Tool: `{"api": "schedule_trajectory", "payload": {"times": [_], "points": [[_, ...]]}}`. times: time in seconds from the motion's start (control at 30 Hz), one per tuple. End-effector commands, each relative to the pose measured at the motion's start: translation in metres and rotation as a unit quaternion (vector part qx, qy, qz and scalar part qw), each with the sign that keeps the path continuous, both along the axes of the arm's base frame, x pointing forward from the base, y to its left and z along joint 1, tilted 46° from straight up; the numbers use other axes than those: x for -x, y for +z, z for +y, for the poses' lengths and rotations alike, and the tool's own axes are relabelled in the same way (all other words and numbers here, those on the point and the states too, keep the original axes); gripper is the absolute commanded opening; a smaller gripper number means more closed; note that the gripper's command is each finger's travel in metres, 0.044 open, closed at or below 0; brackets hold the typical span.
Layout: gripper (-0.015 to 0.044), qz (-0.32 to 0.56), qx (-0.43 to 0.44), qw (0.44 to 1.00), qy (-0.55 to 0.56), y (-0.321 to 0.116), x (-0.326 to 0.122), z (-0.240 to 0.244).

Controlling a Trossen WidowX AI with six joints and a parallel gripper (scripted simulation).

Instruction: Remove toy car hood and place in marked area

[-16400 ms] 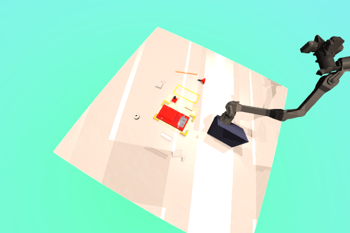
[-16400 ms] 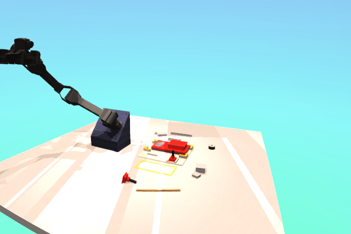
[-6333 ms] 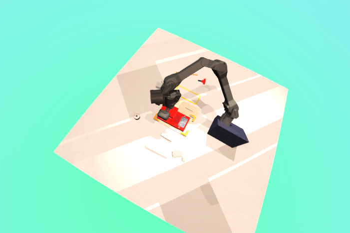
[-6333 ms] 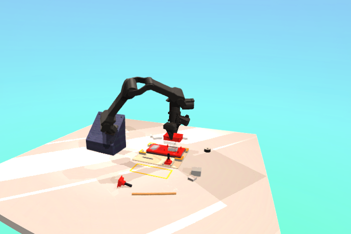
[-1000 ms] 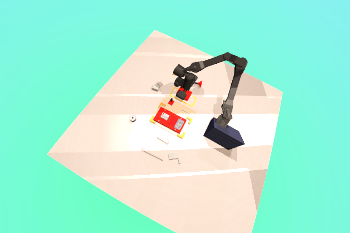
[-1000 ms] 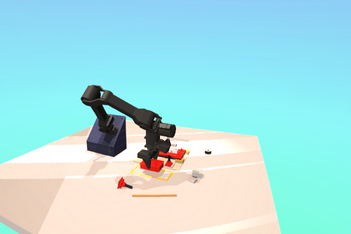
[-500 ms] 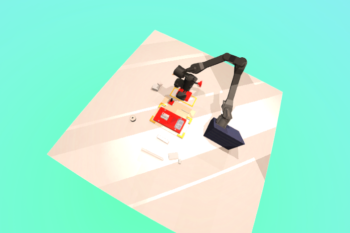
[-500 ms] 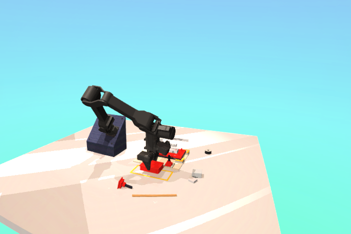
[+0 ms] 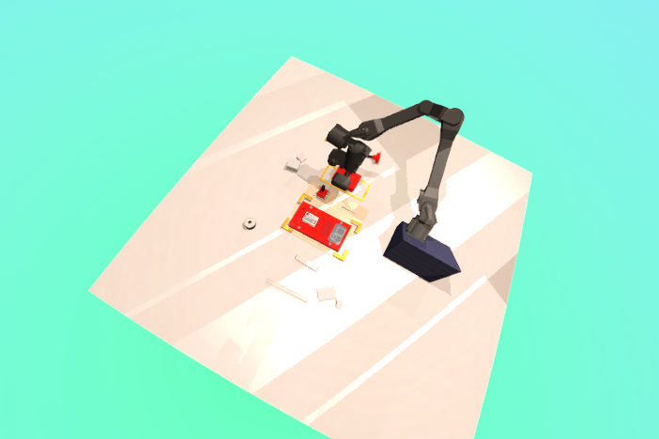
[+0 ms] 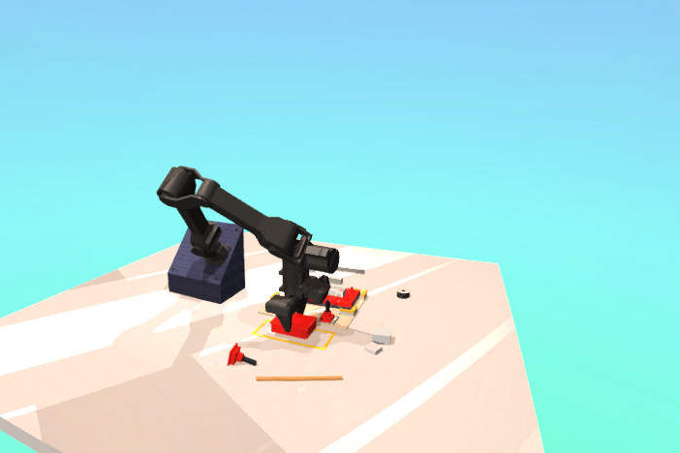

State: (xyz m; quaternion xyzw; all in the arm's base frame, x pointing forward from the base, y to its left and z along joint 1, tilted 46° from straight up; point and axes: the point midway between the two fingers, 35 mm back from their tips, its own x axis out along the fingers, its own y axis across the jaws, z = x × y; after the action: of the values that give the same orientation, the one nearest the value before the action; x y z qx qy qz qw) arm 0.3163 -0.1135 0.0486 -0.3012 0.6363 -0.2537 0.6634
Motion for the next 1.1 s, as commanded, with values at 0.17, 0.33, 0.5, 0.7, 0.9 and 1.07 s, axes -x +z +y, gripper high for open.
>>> {"api": "schedule_trajectory", "payload": {"times": [0.17, 0.33, 0.5, 0.7, 0.9, 1.07], "points": [[0.0, 0.003, 0.001, 1.0, 0.002, -0.0042, 0.0004, -0.0033], [0.0, 0.003, 0.001, 1.0, 0.002, -0.0059, 0.0003, -0.0051], [0.0, 0.003, 0.001, 1.0, 0.002, -0.0075, 0.0002, -0.0069], [0.0, 0.003, 0.001, 1.0, 0.002, -0.0095, 0.0001, -0.0091], [0.0053, 0.0, 0.002, 1.0, 0.0, -0.0083, -0.0005, -0.0097], [0.0184, 0.0, 0.002, 1.0, 0.0, -0.0083, -0.0005, -0.0097]]}}
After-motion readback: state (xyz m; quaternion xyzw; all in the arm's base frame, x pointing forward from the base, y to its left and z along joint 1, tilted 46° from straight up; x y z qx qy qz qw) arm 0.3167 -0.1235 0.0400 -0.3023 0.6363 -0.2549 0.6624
